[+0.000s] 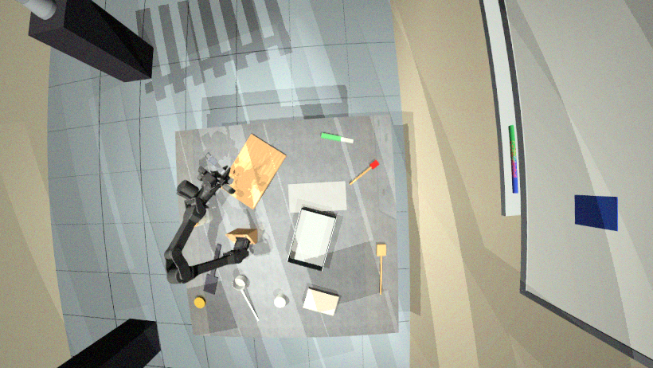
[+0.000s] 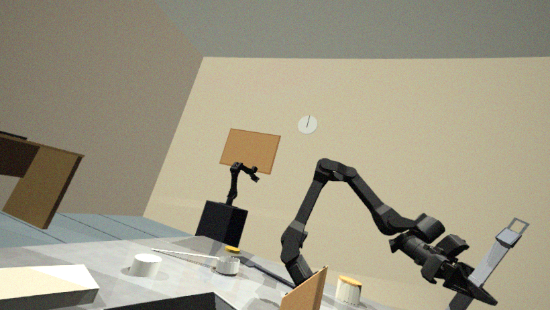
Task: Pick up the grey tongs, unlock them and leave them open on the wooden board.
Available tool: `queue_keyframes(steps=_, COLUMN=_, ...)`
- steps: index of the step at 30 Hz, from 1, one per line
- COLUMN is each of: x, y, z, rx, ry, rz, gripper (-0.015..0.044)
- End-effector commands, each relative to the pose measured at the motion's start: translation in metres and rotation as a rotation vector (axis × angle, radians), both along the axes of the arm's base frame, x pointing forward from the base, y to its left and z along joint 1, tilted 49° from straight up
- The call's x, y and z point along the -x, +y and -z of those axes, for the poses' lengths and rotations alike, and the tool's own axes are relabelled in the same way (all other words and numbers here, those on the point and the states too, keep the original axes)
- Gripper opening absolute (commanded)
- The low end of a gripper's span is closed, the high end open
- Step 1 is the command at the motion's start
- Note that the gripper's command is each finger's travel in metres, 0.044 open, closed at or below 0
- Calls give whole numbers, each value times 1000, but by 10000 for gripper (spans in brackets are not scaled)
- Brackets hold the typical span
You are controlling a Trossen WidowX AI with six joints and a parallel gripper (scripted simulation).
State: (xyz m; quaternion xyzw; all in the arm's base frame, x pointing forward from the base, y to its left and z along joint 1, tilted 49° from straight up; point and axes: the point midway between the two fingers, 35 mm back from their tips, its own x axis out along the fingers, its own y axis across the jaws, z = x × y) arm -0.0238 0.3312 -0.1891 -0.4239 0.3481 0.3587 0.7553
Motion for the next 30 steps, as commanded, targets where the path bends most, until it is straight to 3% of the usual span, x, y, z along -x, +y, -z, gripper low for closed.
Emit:
queue_keyframes(steps=1, x=0, y=4, z=-4, rx=-20, ry=-1, rz=3, gripper=-150)
queue_keyframes(steps=30, x=0, y=5, z=-1, rx=1, ry=5, rz=8, gripper=-150)
